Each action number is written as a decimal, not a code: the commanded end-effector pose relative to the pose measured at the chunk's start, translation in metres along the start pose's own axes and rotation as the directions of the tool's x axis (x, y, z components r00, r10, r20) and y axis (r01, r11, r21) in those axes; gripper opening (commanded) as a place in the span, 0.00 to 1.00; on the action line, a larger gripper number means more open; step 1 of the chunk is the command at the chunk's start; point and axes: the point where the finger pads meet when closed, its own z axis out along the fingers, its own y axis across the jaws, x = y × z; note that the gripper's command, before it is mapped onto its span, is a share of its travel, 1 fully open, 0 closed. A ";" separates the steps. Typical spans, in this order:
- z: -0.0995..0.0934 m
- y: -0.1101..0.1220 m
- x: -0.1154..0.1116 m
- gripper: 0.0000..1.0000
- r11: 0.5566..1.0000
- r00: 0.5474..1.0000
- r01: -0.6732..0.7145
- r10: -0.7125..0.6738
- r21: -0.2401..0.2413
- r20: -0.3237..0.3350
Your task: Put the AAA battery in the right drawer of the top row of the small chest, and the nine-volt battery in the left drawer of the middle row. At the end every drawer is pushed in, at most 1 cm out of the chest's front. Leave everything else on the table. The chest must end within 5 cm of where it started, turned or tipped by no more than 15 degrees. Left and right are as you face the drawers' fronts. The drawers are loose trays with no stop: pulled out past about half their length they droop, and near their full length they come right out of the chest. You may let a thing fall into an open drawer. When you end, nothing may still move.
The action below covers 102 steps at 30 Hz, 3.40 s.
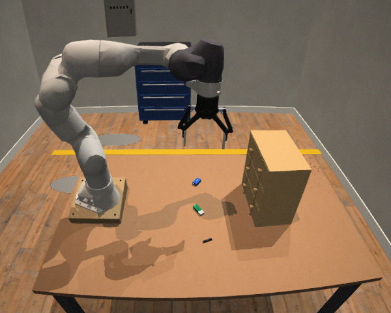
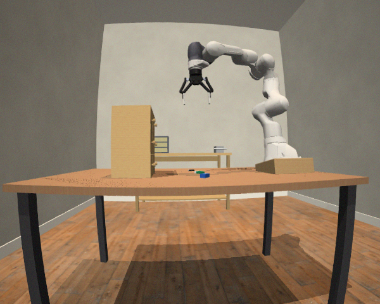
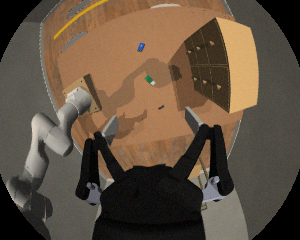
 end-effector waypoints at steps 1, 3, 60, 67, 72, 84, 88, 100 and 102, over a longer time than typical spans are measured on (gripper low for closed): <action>-0.005 0.007 -0.006 1.00 0.994 0.994 0.104 -0.105 -0.027 -0.010; -0.005 0.007 -0.006 1.00 0.994 0.994 0.104 -0.105 -0.027 -0.010; -0.006 0.006 -0.006 1.00 0.950 0.950 -0.312 0.312 -0.019 -0.022; -0.006 0.006 -0.006 1.00 0.885 0.885 -0.466 0.466 -0.016 -0.026; -0.006 0.006 -0.006 1.00 0.837 0.837 -0.547 0.547 -0.014 -0.027; -0.007 0.006 -0.006 1.00 0.622 0.621 -0.783 0.783 -0.006 -0.032; -0.007 0.006 -0.006 1.00 0.619 0.619 -0.785 0.785 -0.006 -0.032; -0.007 0.007 -0.007 1.00 0.288 0.287 -0.958 0.957 0.005 -0.034; -0.007 0.007 -0.007 1.00 0.288 0.287 -0.958 0.957 0.005 -0.034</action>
